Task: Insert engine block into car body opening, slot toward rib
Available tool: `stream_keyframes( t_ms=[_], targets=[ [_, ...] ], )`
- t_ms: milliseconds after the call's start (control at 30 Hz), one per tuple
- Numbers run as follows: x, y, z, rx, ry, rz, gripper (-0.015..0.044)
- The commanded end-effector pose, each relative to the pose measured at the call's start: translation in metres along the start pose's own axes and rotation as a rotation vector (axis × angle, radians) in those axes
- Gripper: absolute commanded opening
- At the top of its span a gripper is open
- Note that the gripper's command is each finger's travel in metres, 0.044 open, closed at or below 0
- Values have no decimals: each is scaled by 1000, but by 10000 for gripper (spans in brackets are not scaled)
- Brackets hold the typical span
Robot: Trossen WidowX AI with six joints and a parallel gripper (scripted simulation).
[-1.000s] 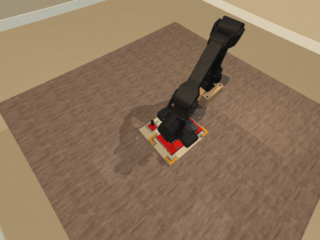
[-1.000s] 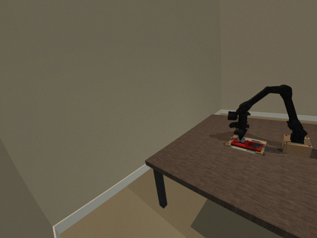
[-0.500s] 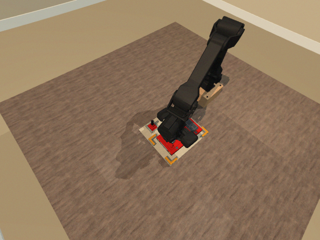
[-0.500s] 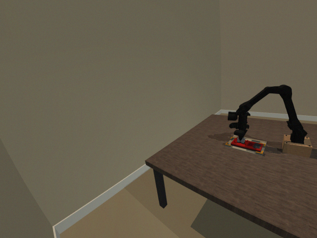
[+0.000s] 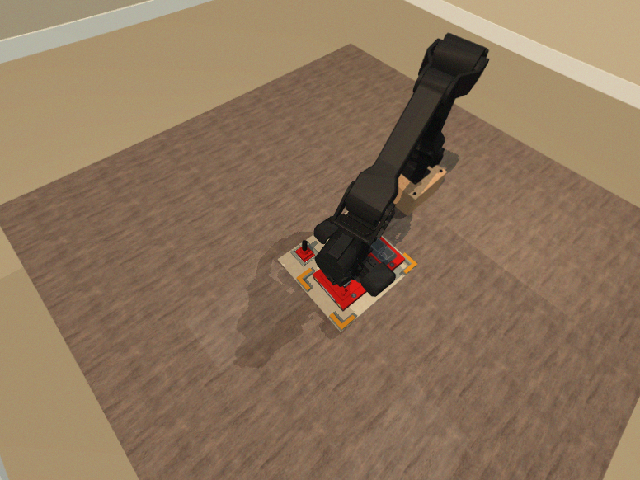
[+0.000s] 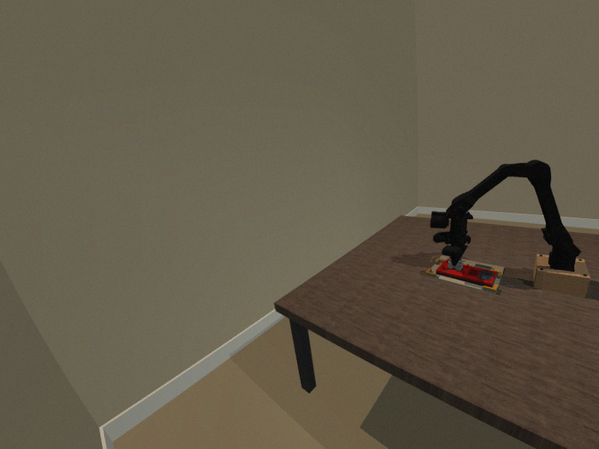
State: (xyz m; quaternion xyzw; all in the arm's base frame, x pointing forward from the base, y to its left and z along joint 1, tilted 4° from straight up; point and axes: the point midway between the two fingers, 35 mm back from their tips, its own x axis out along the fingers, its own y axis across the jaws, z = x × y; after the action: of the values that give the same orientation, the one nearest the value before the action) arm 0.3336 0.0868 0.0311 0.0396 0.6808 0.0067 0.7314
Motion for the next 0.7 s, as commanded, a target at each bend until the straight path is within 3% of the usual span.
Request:
stream_keyframes(
  t_ms=[0, 667],
  targets=[
    [1, 0, 0, 3, -2, -4, 159],
    [6, 0, 0, 7, -2, -4, 159]
  ],
)
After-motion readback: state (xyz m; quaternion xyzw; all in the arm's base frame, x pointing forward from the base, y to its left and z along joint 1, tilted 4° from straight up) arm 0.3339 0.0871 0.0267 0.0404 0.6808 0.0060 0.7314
